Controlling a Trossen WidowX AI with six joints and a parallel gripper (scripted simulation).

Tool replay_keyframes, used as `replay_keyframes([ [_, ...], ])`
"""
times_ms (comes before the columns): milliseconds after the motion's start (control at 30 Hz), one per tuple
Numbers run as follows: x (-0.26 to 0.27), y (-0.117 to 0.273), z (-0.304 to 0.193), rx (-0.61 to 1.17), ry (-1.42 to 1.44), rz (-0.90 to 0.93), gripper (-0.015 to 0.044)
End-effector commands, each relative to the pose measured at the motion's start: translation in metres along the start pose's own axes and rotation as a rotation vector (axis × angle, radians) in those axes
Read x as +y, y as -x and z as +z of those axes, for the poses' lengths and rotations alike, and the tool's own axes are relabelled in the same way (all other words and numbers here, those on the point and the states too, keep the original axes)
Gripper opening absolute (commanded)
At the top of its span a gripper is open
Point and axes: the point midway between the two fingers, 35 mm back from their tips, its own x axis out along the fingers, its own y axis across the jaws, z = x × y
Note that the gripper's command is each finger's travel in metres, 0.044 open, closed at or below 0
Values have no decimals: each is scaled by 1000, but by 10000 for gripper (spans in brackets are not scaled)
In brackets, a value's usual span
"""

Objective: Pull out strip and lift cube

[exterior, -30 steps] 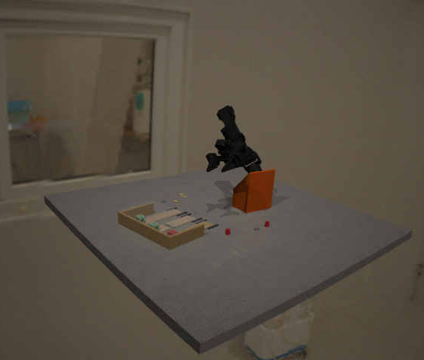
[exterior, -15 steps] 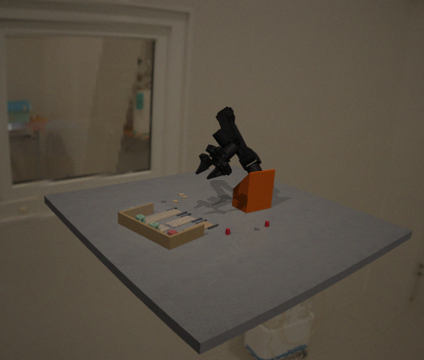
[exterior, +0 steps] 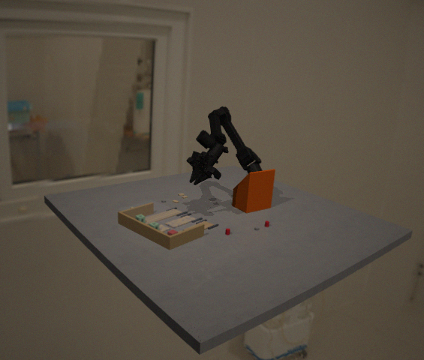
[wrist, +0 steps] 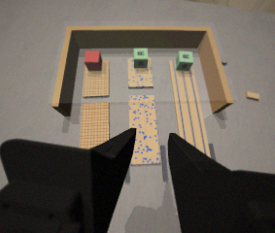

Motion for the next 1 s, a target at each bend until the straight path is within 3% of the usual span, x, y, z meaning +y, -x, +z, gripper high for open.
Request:
replay_keyframes([
  [0, -30, -46, 0, 261, 39, 18, 6],
  [500, -102, -95, -25, 690, 141, 89, 0],
  [967, -102, -93, -29, 703, 145, 93, 0],
])
